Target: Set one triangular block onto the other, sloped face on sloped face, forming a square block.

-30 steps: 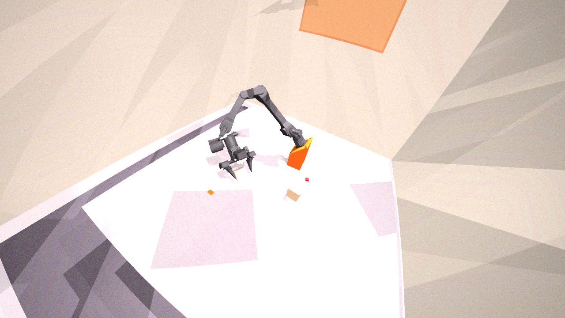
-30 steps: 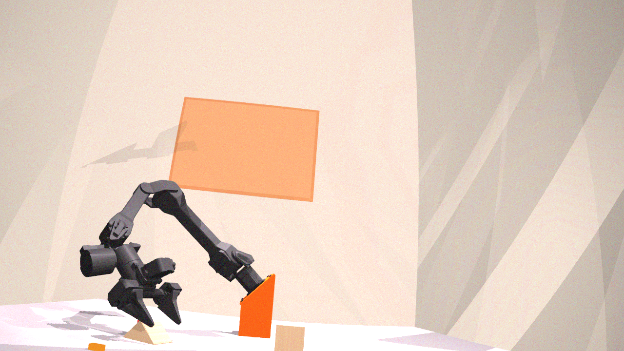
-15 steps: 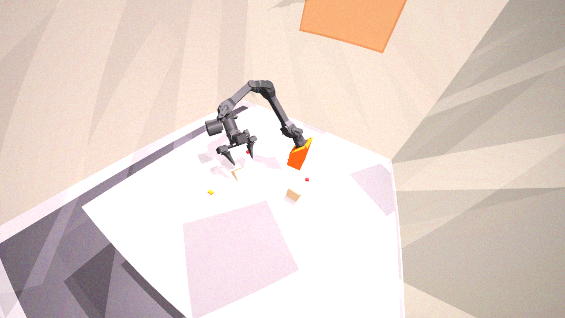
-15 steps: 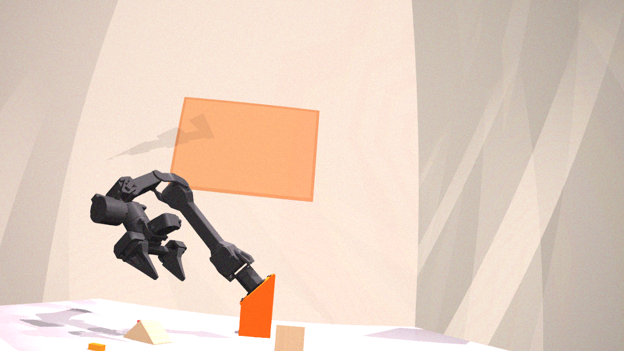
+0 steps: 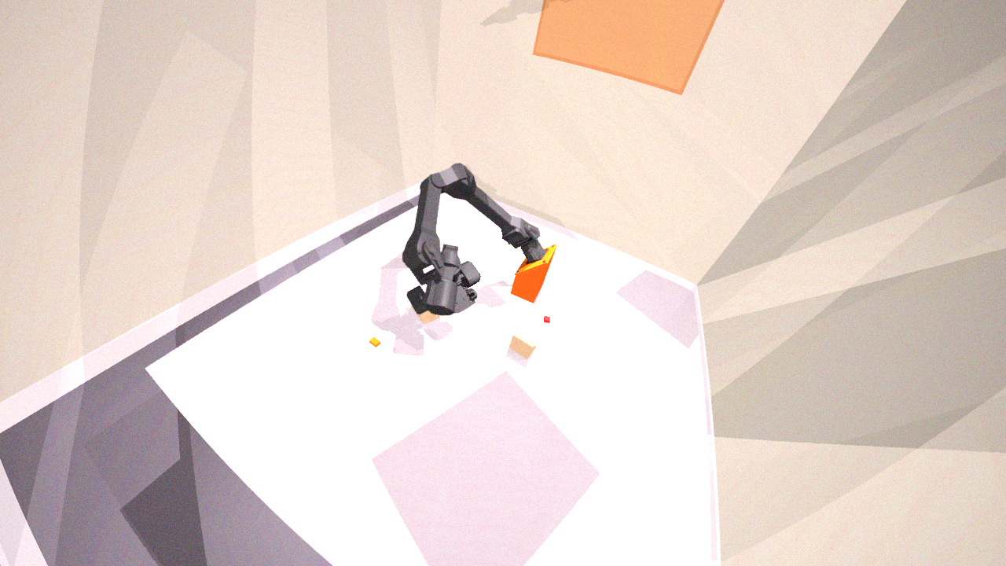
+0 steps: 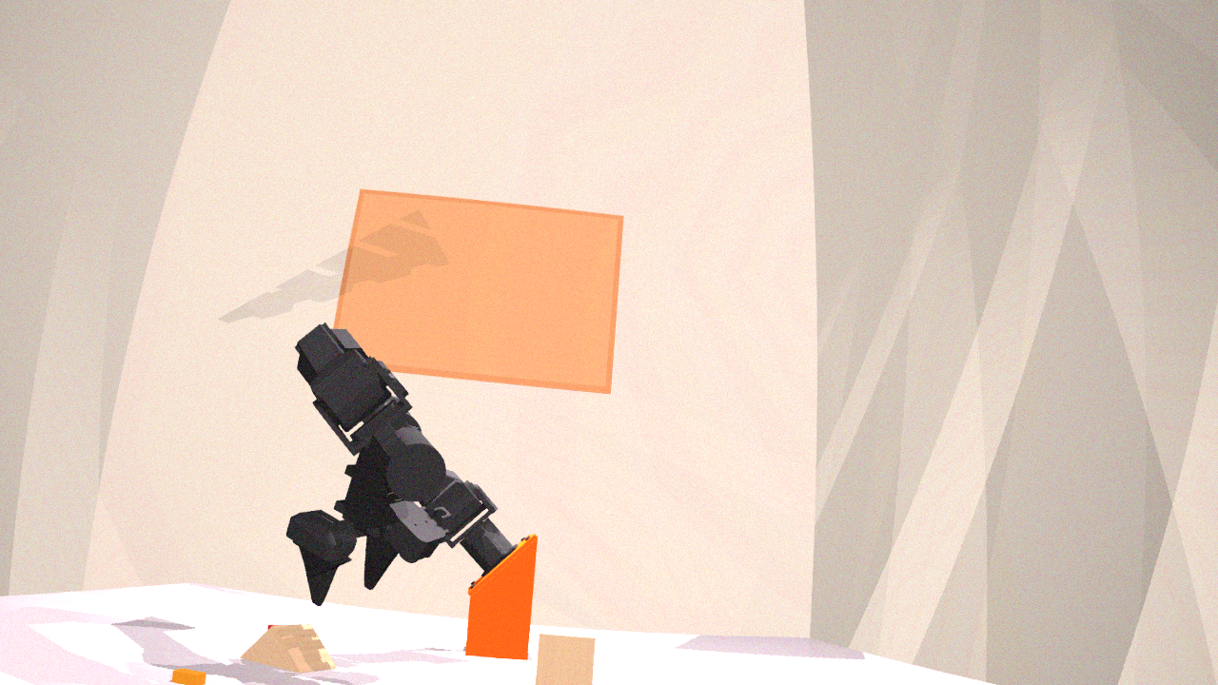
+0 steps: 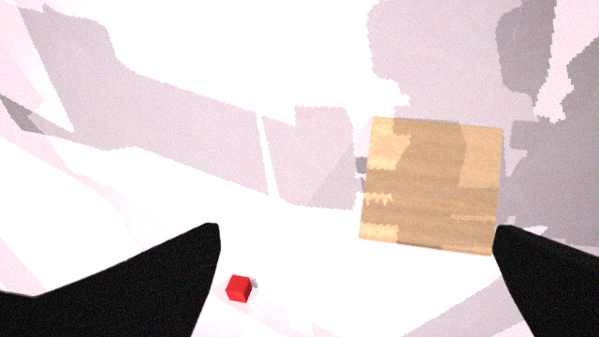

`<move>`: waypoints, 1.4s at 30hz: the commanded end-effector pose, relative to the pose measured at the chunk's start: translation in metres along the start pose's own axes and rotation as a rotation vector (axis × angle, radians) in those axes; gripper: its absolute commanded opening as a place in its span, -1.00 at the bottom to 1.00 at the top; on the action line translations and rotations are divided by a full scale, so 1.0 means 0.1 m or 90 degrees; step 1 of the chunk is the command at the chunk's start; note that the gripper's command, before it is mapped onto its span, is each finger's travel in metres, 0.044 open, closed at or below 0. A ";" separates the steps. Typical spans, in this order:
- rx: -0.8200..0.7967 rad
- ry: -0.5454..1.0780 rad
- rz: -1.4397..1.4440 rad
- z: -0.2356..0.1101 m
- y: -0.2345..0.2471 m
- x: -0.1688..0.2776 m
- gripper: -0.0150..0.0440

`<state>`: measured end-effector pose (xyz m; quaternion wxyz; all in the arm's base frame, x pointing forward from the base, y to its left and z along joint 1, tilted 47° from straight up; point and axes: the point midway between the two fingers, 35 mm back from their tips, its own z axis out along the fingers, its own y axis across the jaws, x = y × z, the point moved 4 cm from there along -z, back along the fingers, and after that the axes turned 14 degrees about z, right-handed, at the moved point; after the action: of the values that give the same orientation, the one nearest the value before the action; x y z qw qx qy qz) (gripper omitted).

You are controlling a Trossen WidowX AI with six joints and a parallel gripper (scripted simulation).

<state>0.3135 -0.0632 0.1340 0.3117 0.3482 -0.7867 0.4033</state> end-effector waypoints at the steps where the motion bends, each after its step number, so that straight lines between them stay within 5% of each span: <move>1: 0.156 0.065 0.012 -0.19 -0.06 -0.20 1.00; 10: 0.156 0.066 0.013 -0.14 -0.08 -0.20 1.00; 22: 0.152 0.135 0.050 0.76 -0.29 -0.05 1.00; 42: 0.151 0.136 0.050 0.77 -0.30 -0.06 1.00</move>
<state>0.3247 -0.1396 0.1040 0.3329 0.3052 -0.7113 0.5386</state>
